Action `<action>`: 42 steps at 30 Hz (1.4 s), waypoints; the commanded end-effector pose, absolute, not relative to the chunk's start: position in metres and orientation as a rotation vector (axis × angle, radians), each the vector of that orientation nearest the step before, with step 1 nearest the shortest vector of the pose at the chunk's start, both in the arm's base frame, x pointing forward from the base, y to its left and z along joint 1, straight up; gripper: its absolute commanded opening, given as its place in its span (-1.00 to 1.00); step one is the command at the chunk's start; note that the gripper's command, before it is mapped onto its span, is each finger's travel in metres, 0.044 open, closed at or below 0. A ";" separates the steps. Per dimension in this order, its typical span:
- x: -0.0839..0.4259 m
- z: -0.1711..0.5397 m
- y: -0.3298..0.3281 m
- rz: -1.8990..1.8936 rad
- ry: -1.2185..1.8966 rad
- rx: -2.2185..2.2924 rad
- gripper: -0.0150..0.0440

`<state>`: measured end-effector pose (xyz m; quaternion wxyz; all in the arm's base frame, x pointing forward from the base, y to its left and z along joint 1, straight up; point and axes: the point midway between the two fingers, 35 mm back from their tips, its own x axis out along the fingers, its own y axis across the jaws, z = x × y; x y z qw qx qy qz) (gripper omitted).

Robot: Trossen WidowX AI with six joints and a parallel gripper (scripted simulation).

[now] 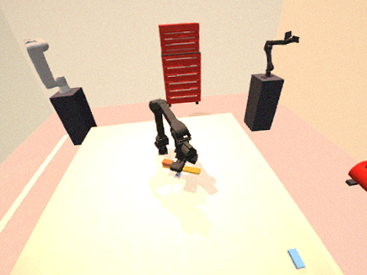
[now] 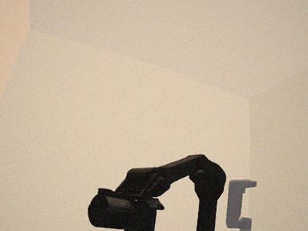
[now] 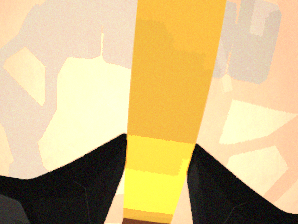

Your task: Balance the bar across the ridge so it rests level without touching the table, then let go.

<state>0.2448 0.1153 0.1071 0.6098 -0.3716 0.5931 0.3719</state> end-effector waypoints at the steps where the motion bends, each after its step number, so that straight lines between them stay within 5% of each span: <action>1: 0.246 0.101 0.114 0.847 1.374 -0.852 -0.49; 42: 0.248 0.093 0.113 0.840 1.377 -0.844 -0.49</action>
